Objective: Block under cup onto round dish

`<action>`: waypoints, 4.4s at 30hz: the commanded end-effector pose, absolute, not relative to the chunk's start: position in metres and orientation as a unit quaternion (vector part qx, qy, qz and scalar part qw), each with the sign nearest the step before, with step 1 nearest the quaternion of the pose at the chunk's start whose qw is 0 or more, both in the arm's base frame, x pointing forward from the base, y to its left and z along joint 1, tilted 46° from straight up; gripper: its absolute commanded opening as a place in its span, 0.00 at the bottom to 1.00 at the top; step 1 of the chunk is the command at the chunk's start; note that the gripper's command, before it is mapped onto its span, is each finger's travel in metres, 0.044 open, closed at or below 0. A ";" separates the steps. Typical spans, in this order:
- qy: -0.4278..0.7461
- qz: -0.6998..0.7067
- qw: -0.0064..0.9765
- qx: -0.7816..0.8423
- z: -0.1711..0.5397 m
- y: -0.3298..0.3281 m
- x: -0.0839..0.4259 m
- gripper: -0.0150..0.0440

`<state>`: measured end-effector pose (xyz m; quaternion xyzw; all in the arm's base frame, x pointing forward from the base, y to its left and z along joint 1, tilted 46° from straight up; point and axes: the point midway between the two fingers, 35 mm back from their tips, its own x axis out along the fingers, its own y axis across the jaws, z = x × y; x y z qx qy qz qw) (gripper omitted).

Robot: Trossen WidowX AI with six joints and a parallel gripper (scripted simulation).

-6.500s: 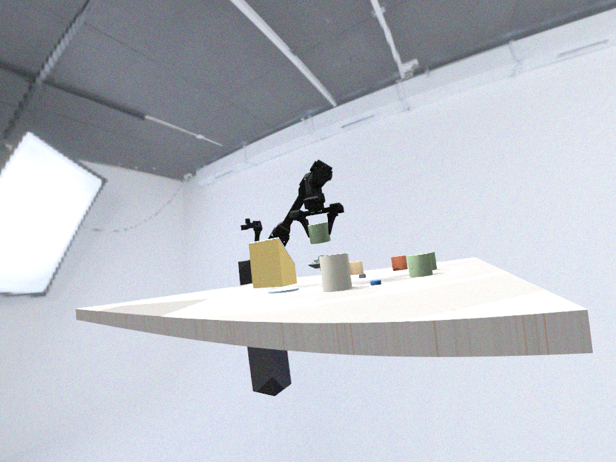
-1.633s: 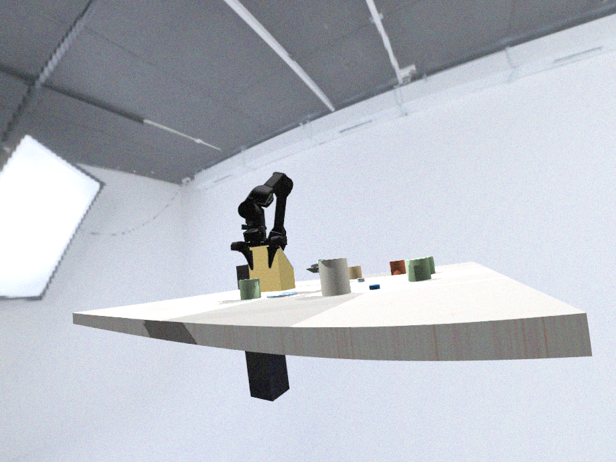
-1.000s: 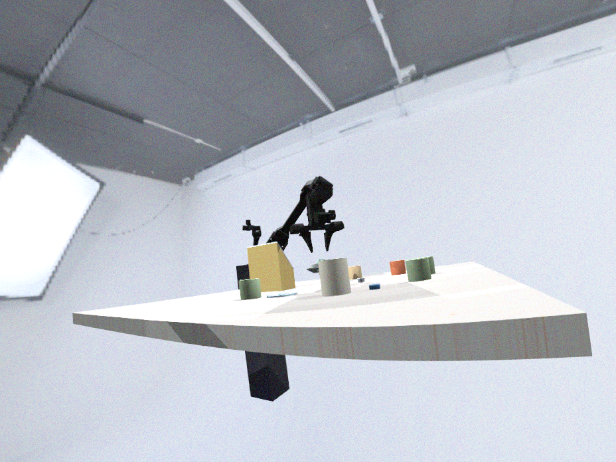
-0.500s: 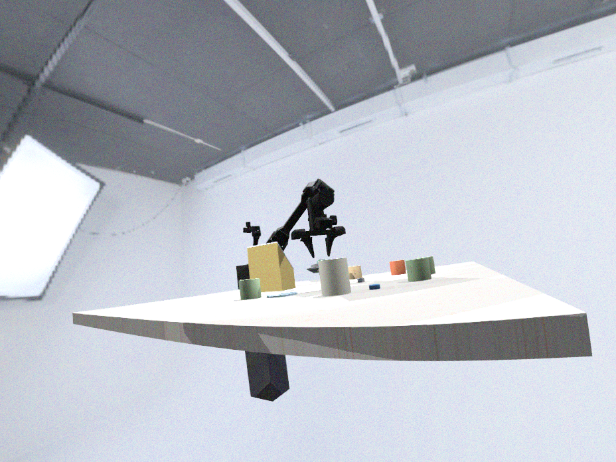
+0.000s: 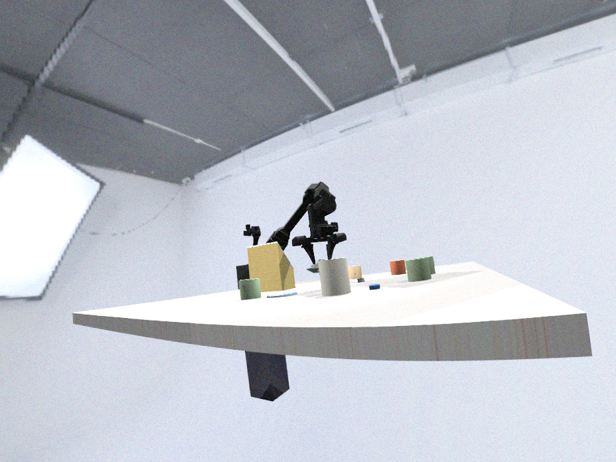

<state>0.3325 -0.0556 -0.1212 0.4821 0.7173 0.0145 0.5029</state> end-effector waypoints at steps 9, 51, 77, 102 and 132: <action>0.718 0.015 0.499 0.485 -0.127 -0.049 0.331 0.48; 0.718 0.009 0.502 0.482 -0.175 -0.134 0.259 0.25; 0.719 0.011 0.501 0.482 -0.238 -0.099 0.226 0.25; 0.719 0.011 0.502 0.480 -0.249 -0.089 0.226 0.70; 0.714 0.004 0.505 0.484 -0.177 -0.161 0.227 1.00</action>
